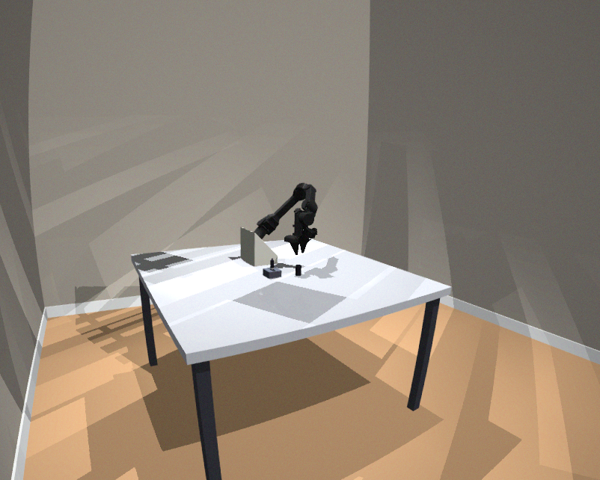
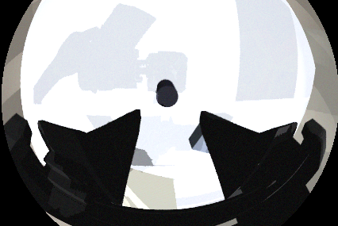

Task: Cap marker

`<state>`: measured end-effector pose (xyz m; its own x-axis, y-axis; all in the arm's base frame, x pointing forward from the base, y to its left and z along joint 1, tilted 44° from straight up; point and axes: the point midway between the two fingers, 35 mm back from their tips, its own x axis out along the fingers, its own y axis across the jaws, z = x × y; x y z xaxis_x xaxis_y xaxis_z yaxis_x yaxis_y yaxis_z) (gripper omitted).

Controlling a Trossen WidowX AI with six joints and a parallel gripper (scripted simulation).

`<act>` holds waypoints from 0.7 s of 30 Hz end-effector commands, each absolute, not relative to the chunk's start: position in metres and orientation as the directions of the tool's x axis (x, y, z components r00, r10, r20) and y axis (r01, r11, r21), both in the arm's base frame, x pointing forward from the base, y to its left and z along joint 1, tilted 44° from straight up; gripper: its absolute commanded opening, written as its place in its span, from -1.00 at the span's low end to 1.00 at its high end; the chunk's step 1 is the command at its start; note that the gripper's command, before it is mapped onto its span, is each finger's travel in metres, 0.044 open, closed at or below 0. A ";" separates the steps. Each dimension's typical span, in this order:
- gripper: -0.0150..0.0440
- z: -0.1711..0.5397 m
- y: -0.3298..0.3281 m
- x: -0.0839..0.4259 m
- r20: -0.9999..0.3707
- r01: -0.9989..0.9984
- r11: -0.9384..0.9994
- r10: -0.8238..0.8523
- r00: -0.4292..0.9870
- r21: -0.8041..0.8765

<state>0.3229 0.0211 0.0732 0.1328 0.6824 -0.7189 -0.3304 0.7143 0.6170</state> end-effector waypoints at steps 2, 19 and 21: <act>0.35 0.077 0.015 0.320 -0.719 -0.242 0.718 0.688 0.103 0.653; 0.35 0.040 0.049 0.325 -0.717 -0.242 0.716 0.689 0.103 0.654; 0.35 0.040 0.049 0.325 -0.717 -0.242 0.717 0.689 0.103 0.654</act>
<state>0.3252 0.0452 0.0441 0.1022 0.6866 -0.7198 -0.2509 0.7180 0.6493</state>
